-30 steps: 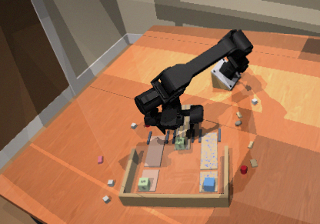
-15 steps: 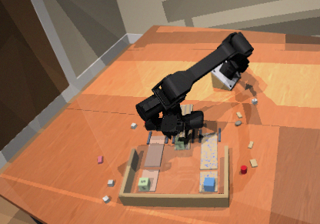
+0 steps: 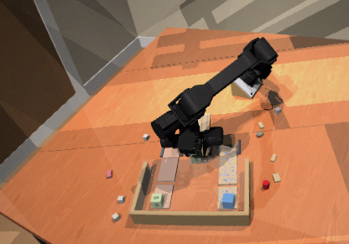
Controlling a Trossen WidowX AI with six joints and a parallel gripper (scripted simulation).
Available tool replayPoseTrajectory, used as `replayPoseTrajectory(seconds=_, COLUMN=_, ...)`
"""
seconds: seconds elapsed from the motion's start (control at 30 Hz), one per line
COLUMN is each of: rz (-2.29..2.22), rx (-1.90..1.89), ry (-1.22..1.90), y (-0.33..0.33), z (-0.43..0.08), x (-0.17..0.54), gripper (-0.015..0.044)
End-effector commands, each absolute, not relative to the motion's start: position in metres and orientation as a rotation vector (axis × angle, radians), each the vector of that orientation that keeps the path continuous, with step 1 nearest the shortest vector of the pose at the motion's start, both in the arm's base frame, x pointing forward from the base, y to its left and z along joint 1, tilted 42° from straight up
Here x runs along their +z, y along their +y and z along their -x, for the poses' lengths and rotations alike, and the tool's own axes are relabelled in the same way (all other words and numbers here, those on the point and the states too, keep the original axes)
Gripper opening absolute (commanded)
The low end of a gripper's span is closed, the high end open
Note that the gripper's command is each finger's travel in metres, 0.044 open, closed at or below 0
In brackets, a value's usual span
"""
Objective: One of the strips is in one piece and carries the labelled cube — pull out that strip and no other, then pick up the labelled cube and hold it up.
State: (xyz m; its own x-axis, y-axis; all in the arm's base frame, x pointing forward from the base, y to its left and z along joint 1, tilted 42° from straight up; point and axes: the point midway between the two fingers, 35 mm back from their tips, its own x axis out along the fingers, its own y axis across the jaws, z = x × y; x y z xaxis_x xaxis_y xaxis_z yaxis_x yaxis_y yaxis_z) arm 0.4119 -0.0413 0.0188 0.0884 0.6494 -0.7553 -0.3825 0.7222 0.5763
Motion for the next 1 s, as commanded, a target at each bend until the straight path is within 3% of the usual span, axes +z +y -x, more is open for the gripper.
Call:
replayPoseTrajectory(seconds=0.0, rz=-0.266, rx=0.783, ry=1.269, y=-0.036, z=-0.411, x=0.013, gripper=0.025)
replayPoseTrajectory(seconds=0.2, rz=-0.266, rx=0.783, ry=1.269, y=-0.033, z=-0.411, x=0.01, gripper=0.025)
replayPoseTrajectory(seconds=0.33, rz=-0.256, rx=0.783, ry=1.268, y=-0.034, z=-0.412, x=0.012, gripper=0.0145)
replayPoseTrajectory(seconds=0.53, rz=-0.256, rx=0.783, ry=1.268, y=-0.034, z=-0.412, x=0.012, gripper=0.0105)
replayPoseTrajectory(seconds=0.67, rz=-0.256, rx=0.782, ry=1.269, y=-0.036, z=-0.409, x=0.014, gripper=0.0)
replayPoseTrajectory(seconds=0.97, rz=-0.261, rx=0.781, ry=1.275, y=-0.053, z=-0.366, x=0.034, gripper=0.0)
